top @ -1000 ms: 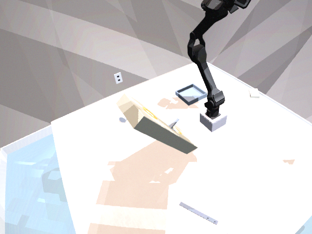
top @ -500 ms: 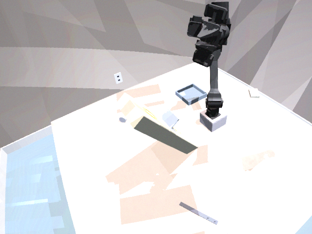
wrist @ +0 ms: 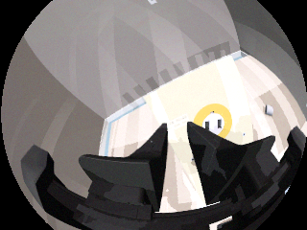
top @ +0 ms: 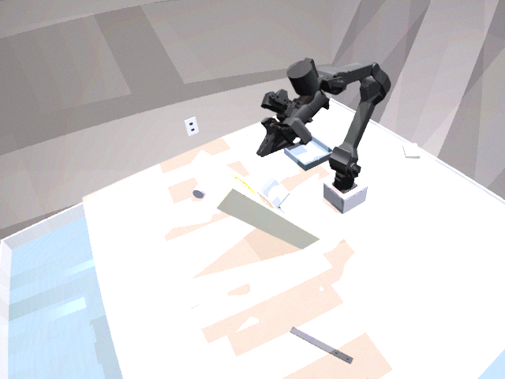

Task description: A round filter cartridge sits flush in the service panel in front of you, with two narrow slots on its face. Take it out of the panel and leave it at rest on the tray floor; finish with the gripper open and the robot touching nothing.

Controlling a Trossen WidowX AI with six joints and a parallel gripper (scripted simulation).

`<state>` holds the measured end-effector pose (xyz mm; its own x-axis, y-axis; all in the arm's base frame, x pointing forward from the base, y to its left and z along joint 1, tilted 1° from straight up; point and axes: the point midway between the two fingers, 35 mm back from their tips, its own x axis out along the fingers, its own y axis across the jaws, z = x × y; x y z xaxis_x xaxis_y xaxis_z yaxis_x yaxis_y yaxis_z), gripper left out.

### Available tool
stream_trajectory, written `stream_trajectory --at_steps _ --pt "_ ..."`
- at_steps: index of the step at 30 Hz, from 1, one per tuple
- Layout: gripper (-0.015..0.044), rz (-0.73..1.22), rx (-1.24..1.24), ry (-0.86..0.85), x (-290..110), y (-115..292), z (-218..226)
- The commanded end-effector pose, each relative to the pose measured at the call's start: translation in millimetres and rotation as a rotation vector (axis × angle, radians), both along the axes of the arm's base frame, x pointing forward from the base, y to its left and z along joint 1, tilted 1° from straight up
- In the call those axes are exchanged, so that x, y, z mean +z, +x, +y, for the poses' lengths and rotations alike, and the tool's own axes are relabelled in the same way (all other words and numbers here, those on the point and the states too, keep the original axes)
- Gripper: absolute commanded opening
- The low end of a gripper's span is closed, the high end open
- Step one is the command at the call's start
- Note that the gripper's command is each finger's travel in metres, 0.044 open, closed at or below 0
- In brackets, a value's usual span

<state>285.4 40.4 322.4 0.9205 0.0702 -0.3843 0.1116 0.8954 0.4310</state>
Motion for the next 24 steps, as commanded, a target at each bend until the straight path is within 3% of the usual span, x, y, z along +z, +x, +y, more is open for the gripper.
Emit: stream_trajectory --at_steps 1,24 --pt "0.0093 0.159 -0.009 -0.148 -52.3 -8.6 -37.9" --pt "0.0093 0.176 -0.009 -0.161 -64.3 1.6 -42.1"
